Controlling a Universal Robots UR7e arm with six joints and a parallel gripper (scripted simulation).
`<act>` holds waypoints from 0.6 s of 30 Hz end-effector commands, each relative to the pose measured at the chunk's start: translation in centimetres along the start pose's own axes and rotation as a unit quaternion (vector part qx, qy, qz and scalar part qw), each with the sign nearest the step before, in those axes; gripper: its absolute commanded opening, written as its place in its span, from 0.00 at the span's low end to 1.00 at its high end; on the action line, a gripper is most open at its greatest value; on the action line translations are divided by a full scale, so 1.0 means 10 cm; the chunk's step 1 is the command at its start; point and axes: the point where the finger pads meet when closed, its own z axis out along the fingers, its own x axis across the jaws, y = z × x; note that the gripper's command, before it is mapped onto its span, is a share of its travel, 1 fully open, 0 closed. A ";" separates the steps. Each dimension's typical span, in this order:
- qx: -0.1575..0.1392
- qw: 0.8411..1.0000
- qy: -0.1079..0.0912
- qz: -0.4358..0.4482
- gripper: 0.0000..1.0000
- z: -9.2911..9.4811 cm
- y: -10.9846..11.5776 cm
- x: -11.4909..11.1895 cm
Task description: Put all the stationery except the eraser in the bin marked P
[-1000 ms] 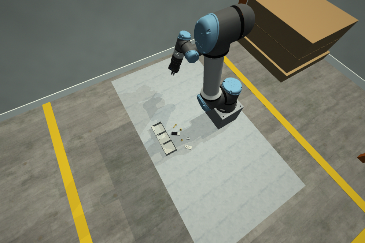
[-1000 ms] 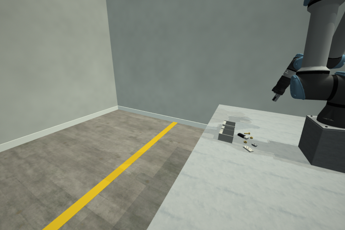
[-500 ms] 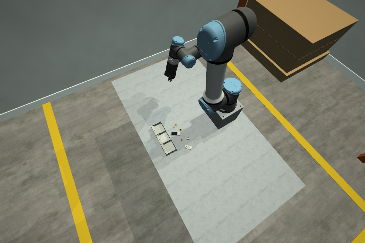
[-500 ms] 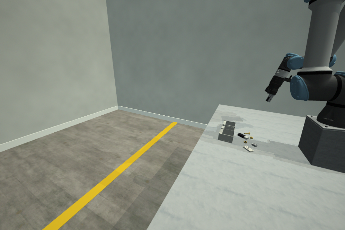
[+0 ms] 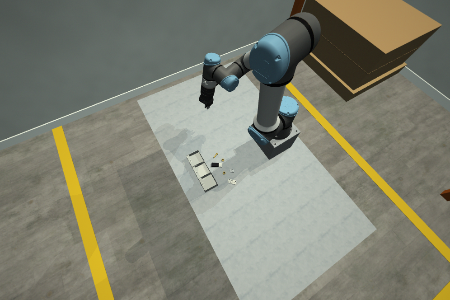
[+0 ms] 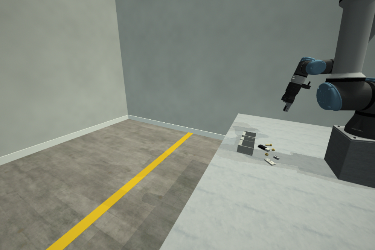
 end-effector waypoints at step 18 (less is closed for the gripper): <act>0.031 0.997 0.028 0.064 0.31 0.12 0.85 0.54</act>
